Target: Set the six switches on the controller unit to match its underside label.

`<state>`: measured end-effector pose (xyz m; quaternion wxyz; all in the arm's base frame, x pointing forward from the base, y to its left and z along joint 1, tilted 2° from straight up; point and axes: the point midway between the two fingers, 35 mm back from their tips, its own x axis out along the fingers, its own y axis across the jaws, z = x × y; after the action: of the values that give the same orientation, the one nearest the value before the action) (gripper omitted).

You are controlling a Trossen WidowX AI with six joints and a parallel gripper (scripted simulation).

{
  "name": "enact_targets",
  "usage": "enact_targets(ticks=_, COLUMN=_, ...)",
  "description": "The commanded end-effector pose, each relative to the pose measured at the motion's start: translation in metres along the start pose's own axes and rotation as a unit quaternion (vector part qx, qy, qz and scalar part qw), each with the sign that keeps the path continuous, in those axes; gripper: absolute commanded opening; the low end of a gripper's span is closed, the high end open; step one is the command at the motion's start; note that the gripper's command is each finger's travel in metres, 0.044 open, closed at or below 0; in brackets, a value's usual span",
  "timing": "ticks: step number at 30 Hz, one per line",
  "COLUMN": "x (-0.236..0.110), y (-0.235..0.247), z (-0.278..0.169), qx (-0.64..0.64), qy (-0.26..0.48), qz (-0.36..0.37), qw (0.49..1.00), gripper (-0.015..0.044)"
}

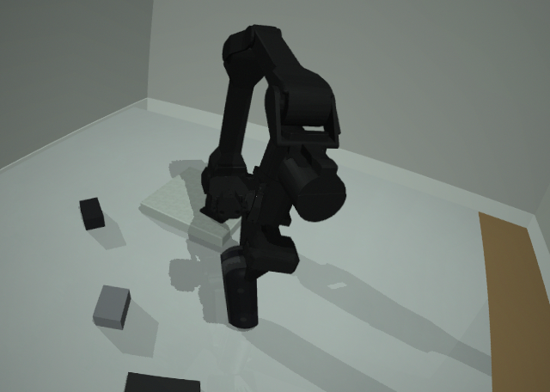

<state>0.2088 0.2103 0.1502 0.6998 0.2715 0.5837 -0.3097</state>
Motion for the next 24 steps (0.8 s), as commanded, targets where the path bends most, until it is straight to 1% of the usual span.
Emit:
enact_targets(ticks=1, x=0.0, y=0.0, z=-0.008, qx=-0.001, qy=0.013, qz=-0.001, qw=1.0, gripper=0.0336)
enact_targets(ticks=24, x=-0.003, y=0.0, z=-0.025, qx=-0.001, qy=0.04, qz=-0.001, qw=0.999, gripper=0.0336)
